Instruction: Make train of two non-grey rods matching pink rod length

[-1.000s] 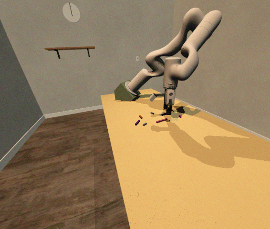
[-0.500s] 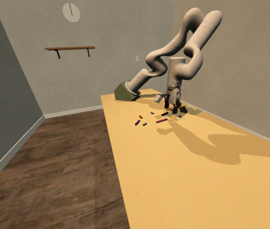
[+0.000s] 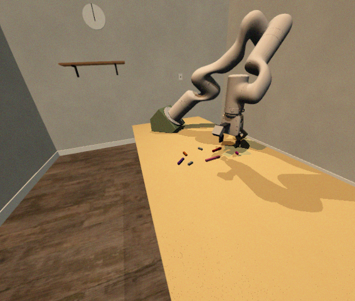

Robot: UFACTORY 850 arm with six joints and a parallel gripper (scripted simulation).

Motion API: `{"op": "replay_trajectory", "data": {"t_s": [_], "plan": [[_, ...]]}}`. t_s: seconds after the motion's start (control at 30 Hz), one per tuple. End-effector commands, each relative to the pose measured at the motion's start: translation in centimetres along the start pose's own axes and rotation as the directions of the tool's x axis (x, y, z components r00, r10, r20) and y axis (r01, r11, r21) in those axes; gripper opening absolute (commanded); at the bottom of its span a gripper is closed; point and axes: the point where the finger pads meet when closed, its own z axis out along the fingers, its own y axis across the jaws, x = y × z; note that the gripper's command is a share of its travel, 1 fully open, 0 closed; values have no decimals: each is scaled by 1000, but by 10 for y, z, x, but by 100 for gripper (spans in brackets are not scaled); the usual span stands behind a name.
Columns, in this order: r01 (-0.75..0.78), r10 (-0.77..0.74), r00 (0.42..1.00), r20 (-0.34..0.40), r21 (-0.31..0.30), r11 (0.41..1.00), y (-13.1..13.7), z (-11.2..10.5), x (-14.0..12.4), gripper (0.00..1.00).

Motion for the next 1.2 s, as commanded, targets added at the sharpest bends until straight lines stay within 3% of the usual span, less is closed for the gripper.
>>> {"op": "replay_trajectory", "data": {"t_s": [0.0, 0.23, 0.27, 0.73, 0.8, 0.87, 1.17], "plan": [[167, -167, 986, -2, 14, 986, -4, -1, -10, 100], [294, -294, 956, -4, 15, 956, -7, -2, -19, 100], [366, -366, 930, -6, 16, 930, -9, -3, -24, 100], [668, -667, 745, -13, 18, 744, -16, -6, -47, 100], [668, -667, 745, -13, 18, 744, -16, -6, -47, 100], [737, -736, 676, -16, 18, 676, -18, -6, -53, 100], [847, -847, 532, -21, 18, 531, -21, -8, -65, 100]]}}
